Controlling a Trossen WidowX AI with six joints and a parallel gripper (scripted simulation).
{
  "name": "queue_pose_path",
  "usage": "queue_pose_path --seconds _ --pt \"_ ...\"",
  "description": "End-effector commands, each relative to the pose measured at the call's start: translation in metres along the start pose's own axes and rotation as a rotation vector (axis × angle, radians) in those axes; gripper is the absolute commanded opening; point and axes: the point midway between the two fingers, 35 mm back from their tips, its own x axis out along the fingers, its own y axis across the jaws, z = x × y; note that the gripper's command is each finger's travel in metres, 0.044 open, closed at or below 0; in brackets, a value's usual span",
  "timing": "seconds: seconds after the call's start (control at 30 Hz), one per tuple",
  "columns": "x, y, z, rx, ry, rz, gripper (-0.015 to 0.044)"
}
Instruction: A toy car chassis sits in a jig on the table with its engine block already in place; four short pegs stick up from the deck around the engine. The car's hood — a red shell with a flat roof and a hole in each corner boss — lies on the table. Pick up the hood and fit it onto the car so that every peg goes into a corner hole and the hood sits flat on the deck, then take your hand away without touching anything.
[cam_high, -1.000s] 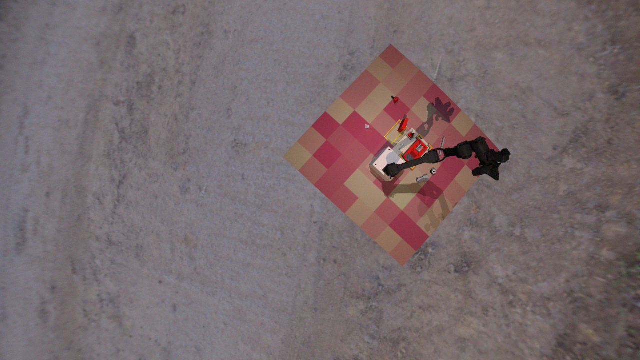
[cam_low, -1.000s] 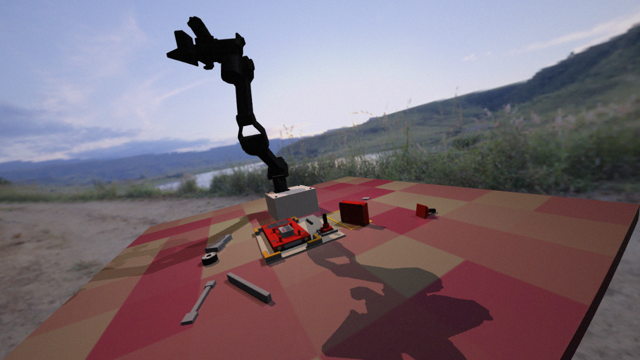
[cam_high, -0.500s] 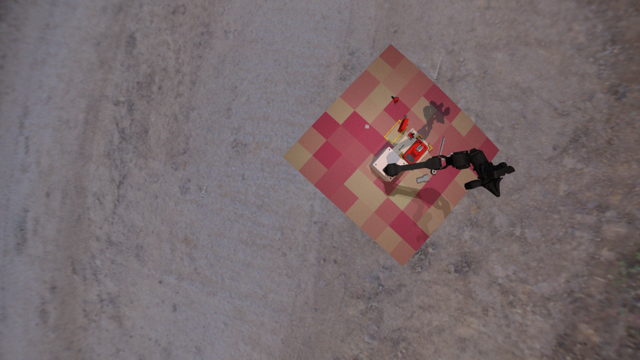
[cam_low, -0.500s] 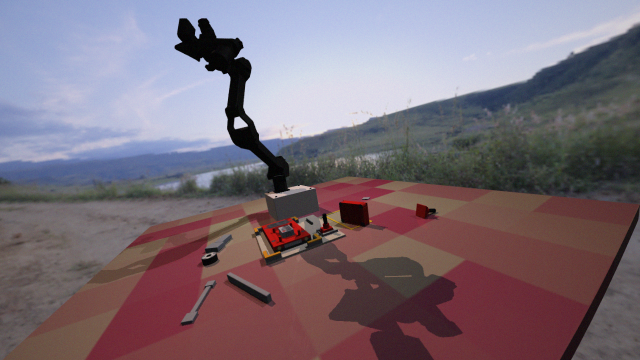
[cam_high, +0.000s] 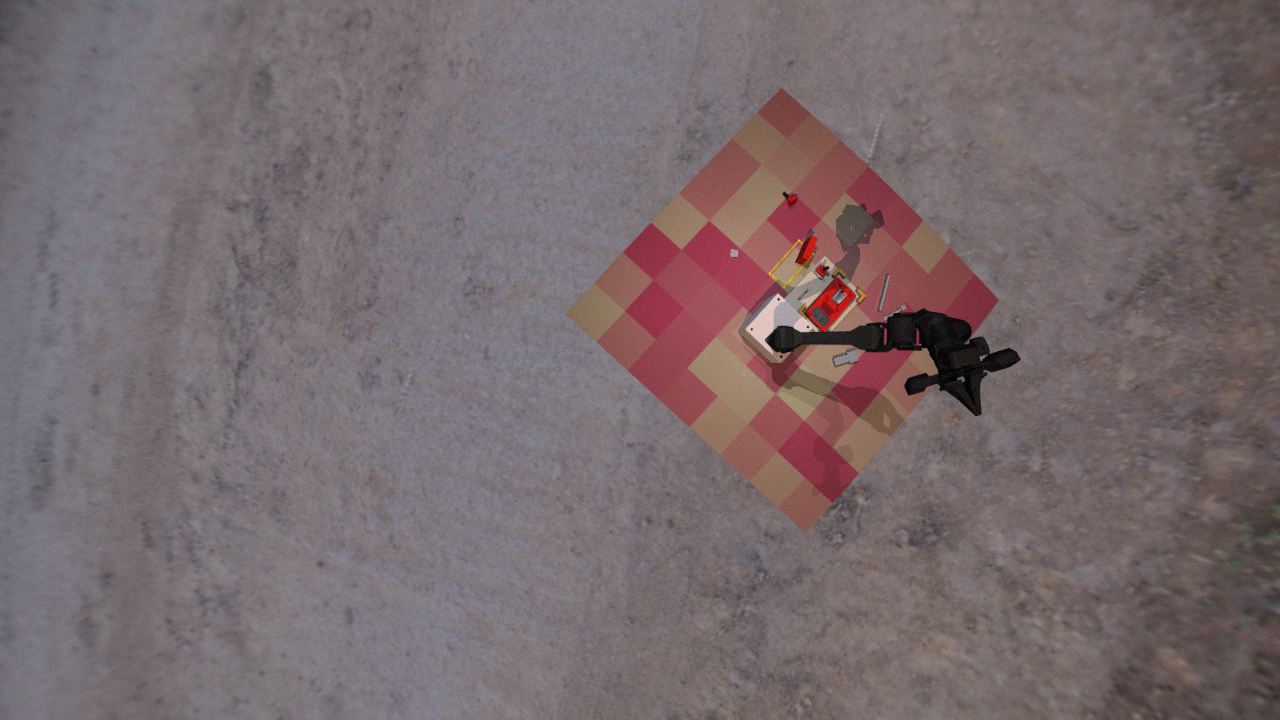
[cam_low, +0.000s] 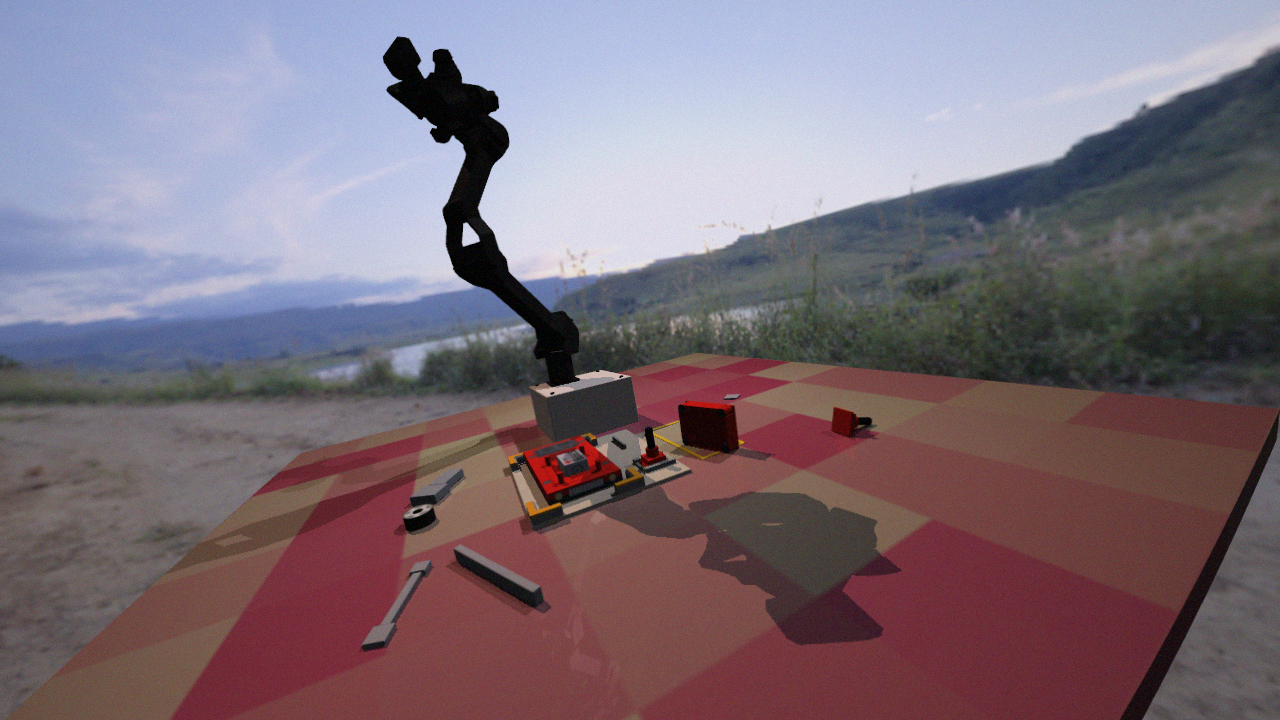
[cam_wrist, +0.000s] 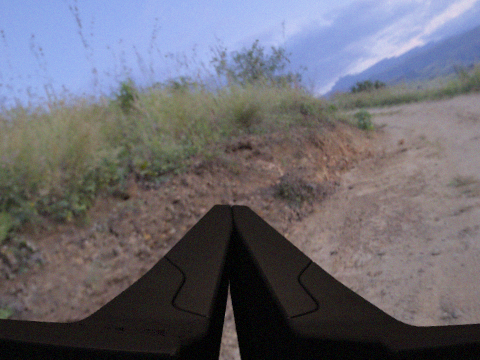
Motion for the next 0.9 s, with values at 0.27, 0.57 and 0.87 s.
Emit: queue_pose_path --seconds 0.27,0.57,0.87 --pt "-0.007 -0.077 0.087 0.237 -0.271 -0.107 0.0000" --pt "-0.040 -0.133 0.147 0.380 -0.512 -0.156 0.0000" --pt "-0.095 -0.184 0.198 0.497 -0.776 -0.188 0.0000"
